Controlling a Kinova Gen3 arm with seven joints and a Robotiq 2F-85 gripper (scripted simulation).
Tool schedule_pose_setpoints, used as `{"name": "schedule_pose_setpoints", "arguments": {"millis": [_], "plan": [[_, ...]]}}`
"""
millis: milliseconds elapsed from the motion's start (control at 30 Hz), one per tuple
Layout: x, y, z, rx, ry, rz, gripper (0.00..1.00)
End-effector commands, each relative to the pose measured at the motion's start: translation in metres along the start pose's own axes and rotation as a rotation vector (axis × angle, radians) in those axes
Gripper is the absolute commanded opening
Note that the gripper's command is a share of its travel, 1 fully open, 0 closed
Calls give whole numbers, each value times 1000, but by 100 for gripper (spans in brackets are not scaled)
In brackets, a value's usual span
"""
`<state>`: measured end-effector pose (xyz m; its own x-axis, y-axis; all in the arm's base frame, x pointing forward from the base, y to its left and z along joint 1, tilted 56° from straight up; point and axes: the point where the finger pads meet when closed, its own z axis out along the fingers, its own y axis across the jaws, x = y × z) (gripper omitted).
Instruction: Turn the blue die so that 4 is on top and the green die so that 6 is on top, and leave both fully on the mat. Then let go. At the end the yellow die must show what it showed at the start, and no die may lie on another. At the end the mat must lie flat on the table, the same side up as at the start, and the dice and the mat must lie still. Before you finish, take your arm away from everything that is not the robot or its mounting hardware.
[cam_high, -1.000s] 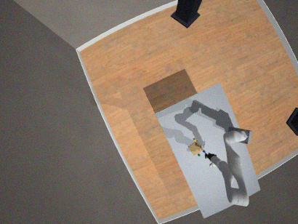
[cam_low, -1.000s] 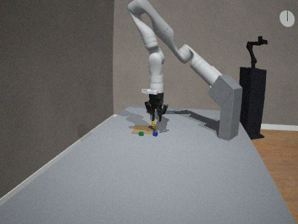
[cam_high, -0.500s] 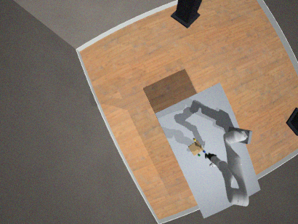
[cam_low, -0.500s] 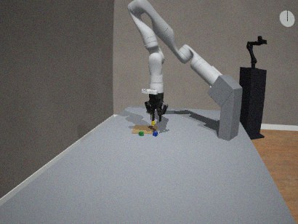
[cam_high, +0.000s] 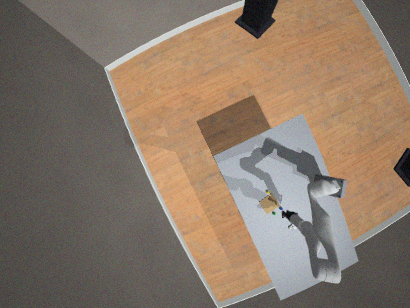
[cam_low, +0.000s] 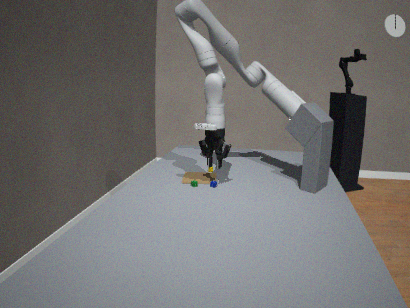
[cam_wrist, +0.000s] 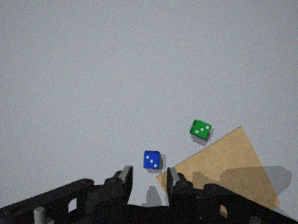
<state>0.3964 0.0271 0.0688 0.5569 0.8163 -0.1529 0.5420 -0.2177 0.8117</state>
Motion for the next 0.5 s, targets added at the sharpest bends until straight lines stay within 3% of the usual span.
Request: {"name": "schedule_pose_setpoints", "arguments": {"millis": [0, 467], "plan": [[-1, 0, 3, 1, -3, 2, 35], [0, 0, 18, 1, -3, 2, 35]]}}
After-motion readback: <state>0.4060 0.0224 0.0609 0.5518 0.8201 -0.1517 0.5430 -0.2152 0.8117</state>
